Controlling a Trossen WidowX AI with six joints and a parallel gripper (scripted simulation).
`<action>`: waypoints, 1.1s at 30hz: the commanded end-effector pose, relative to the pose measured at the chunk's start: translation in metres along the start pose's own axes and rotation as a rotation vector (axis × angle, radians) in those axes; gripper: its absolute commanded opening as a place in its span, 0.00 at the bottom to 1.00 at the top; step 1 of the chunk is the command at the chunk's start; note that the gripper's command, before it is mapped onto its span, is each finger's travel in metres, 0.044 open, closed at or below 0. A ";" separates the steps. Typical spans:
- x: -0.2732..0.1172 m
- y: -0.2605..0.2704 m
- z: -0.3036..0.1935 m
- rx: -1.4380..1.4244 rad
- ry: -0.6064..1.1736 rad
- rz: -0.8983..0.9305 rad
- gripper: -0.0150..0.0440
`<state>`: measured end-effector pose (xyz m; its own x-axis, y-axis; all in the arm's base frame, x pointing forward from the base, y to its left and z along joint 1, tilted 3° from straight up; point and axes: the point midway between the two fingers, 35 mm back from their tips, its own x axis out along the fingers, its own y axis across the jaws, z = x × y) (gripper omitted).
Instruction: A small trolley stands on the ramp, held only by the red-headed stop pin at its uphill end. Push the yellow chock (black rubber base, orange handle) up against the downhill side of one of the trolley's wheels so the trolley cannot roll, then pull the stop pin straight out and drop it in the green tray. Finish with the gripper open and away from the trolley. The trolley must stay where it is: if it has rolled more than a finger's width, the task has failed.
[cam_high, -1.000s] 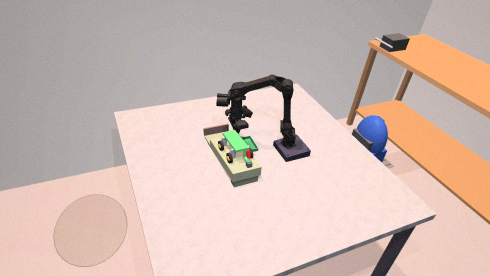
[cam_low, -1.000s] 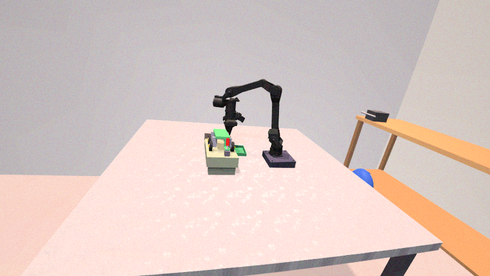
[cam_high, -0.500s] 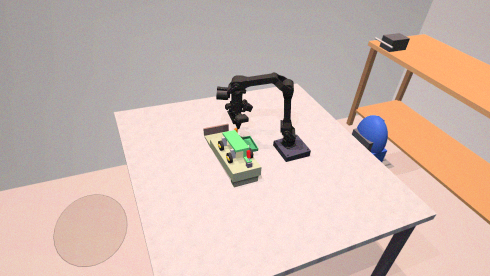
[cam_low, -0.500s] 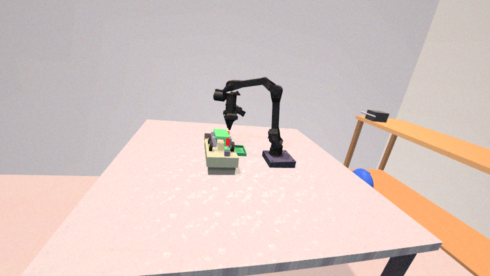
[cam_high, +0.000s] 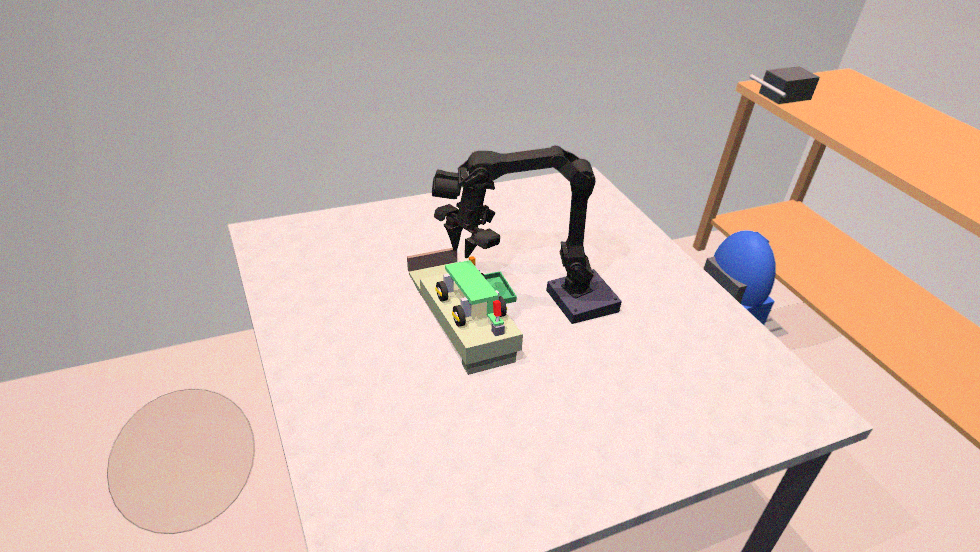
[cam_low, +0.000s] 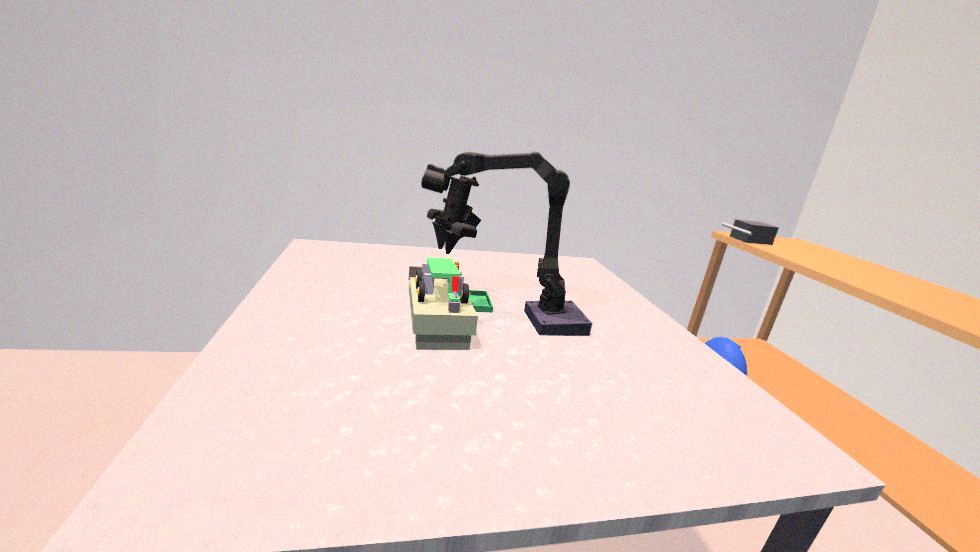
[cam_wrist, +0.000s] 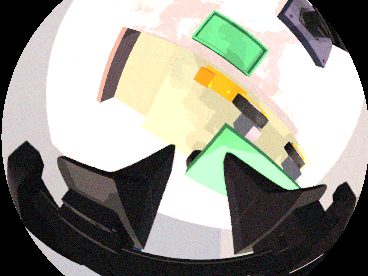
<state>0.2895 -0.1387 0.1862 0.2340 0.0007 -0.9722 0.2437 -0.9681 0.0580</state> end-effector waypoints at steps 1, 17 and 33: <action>-0.004 -0.019 -0.017 -0.153 0.025 -0.028 0.58; -0.021 -0.148 -0.075 -0.959 0.127 -0.245 0.58; -0.017 -0.180 -0.079 -1.127 0.156 -0.295 0.58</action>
<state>0.3163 0.0538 0.2140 0.1253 0.2891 -0.9491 0.9836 -0.1612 0.0807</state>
